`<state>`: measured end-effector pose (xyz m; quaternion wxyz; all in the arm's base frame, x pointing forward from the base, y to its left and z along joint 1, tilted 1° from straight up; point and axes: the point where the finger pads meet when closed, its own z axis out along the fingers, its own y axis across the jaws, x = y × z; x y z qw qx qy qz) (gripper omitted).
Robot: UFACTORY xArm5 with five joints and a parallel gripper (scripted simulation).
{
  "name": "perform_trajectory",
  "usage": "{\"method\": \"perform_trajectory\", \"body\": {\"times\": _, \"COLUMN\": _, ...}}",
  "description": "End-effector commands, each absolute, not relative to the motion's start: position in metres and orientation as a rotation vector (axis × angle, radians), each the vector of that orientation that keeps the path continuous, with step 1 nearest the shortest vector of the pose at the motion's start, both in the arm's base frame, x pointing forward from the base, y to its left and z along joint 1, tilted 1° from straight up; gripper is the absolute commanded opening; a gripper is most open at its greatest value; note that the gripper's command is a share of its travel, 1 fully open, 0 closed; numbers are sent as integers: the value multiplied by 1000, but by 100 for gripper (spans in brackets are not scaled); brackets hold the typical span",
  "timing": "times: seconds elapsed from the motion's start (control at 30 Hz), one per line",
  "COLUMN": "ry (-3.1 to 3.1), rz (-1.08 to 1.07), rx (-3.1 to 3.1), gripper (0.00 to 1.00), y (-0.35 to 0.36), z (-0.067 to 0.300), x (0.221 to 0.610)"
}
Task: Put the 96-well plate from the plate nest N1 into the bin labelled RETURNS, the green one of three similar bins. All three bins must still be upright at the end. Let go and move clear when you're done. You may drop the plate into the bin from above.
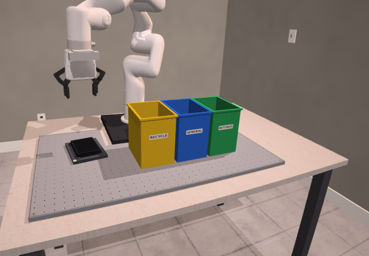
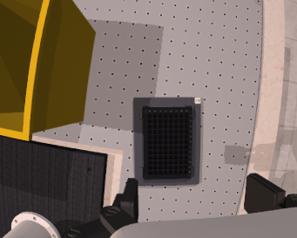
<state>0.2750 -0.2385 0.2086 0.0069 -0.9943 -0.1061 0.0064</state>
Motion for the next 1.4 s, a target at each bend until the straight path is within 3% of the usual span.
{"method": "perform_trajectory", "body": {"times": 0.0, "ry": -332, "rz": 16, "rx": -3113, "gripper": 100, "y": -239, "z": 203, "x": 276}}
{"method": "perform_trajectory", "body": {"times": 1.37, "ry": -332, "rz": 16, "rx": -3113, "gripper": 100, "y": -238, "z": 144, "x": 276}}
